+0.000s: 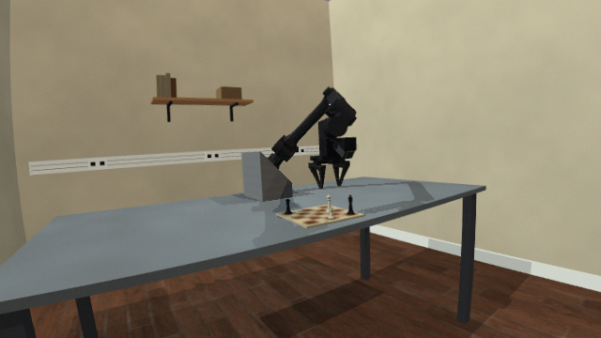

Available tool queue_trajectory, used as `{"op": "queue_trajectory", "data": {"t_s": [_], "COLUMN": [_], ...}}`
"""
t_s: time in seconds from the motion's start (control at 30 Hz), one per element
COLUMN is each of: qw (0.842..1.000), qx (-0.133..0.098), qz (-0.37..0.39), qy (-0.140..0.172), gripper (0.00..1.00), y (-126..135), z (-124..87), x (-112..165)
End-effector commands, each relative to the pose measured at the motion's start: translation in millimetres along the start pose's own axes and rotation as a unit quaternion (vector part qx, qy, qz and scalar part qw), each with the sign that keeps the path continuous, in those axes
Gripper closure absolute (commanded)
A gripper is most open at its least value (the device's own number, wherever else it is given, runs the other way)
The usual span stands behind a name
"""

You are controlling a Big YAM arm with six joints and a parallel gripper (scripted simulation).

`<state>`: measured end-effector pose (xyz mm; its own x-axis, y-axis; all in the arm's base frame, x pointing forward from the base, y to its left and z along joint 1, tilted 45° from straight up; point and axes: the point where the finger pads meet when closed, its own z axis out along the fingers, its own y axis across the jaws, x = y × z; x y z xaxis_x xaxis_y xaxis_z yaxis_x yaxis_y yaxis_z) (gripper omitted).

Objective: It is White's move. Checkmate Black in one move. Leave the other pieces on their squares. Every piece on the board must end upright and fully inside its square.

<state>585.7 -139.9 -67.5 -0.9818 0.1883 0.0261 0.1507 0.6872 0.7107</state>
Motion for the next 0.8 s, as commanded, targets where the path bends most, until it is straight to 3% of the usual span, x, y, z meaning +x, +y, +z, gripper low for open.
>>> {"op": "queue_trajectory", "data": {"t_s": [0.0,0.63,0.77], "qw": [1.000,1.000,0.999], "qx": [0.006,0.006,0.008], "qz": [-0.012,-0.010,-0.015], "qy": [-0.025,-0.025,-0.030], "gripper": [0.00,0.00,0.00], "y": [-1.0,-1.0,2.4], "z": [-31.6,-31.9,-40.9], "x": [-15.9,-16.0,-17.6]}}
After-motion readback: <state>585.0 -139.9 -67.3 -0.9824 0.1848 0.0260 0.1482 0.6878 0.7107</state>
